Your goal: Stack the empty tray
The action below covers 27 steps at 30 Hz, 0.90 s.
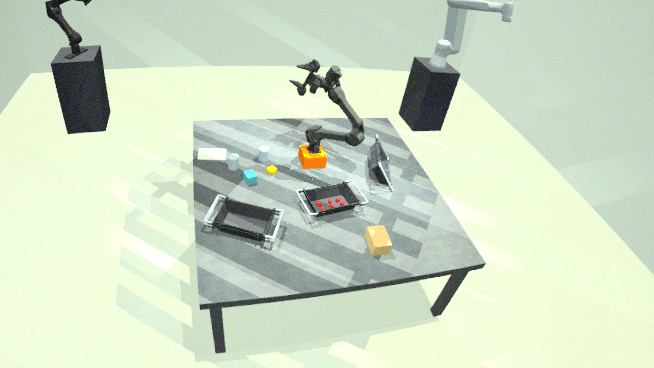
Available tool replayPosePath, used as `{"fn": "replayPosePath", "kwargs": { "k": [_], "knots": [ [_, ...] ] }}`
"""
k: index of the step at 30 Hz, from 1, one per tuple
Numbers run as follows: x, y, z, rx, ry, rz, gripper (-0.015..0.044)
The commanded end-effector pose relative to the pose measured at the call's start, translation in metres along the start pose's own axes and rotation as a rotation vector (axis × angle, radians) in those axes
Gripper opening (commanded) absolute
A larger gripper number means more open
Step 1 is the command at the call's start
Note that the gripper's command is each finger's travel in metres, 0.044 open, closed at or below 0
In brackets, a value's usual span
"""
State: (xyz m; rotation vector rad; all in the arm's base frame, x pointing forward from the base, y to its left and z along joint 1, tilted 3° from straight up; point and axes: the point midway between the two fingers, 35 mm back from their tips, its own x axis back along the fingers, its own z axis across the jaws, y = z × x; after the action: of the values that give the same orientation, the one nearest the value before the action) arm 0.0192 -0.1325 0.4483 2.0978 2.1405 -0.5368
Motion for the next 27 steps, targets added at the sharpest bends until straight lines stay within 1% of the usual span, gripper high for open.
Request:
{"fn": "replayPosePath", "kwargs": {
  "k": [1, 8, 12, 18, 23, 27],
  "knots": [
    [0.000, 0.000, 0.000, 0.000, 0.000, 0.000, 0.0374],
    [0.000, 0.000, 0.000, -0.004, 0.001, -0.002, 0.0190],
    [-0.012, -0.006, 0.003, -0.109, 0.029, -0.053, 0.0085],
    [-0.043, -0.011, 0.017, -0.341, 0.128, -0.153, 0.0082],
    [-0.082, 0.000, 0.042, -0.581, 0.299, -0.247, 0.0082],
    [-0.111, 0.025, 0.067, -0.734, 0.468, -0.315, 0.0082]
  ]
}}
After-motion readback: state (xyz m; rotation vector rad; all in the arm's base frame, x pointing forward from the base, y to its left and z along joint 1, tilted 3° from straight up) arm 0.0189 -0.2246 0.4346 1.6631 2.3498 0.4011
